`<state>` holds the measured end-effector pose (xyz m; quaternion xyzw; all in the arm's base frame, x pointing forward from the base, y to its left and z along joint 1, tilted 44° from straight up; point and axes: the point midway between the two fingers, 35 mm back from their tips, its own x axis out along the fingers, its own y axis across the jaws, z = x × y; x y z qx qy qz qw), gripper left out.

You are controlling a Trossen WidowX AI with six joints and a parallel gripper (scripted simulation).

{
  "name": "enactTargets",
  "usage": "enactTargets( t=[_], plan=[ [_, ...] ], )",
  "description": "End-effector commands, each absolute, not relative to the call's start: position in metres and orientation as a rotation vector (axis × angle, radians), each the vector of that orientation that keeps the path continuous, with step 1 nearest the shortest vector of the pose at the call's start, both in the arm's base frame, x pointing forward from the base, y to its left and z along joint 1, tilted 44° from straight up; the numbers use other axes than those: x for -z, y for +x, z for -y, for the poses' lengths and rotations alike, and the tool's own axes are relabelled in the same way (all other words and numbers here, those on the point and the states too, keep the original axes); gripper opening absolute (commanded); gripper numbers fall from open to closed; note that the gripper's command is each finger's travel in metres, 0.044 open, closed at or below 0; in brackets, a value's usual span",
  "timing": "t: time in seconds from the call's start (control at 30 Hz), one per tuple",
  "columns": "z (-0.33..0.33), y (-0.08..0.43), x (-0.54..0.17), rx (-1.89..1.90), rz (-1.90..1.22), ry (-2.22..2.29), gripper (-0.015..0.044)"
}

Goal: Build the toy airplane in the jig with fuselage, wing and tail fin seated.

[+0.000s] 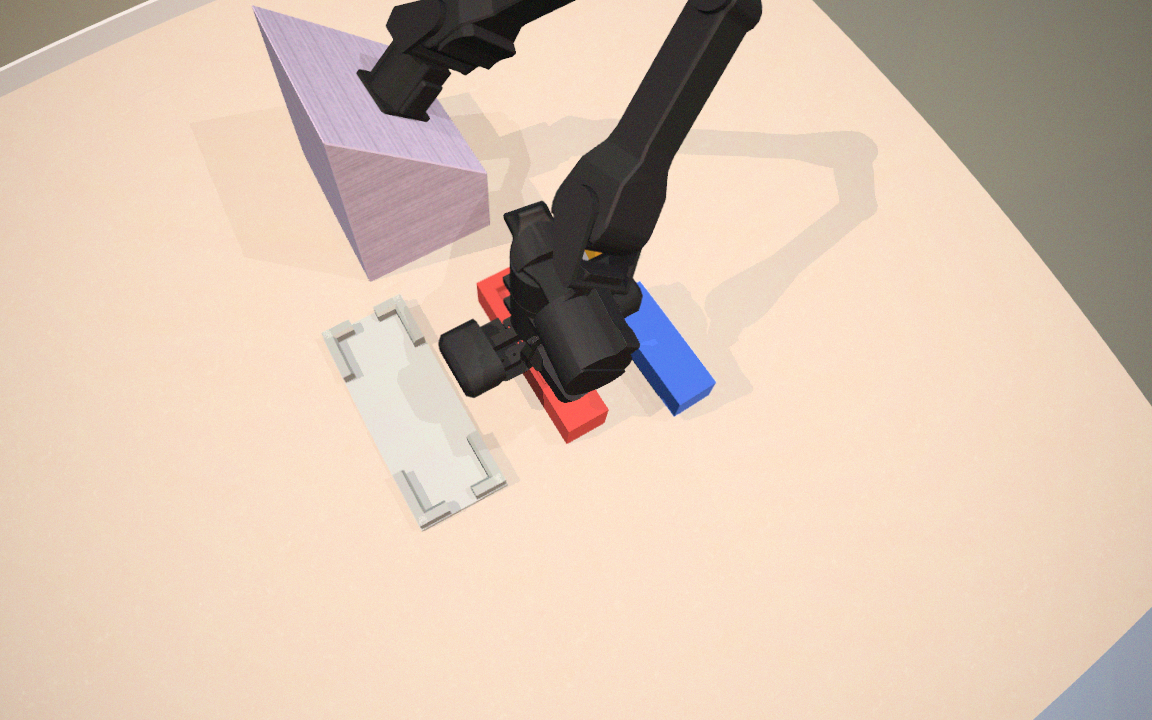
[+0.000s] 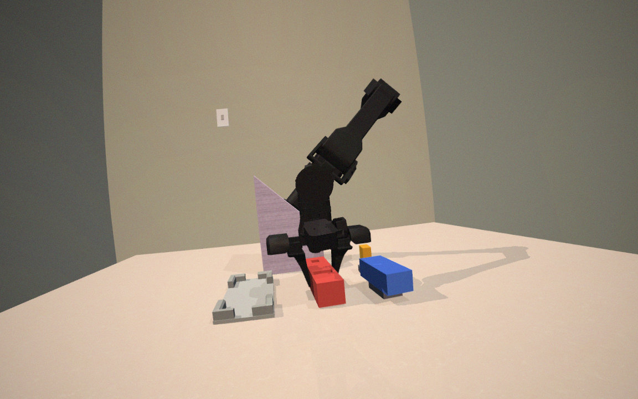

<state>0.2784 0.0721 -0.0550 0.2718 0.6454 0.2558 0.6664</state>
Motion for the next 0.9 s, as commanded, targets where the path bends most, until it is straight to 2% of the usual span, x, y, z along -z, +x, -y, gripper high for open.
enactTargets(
  t=[0.0, 0.87],
  plan=[
    [-0.062, 0.285, 0.046, -0.573, -1.442, 0.604, 0.0],
    [-0.006, 0.283, -0.01, -0.567, -1.444, 0.598, 0.0]
  ],
)
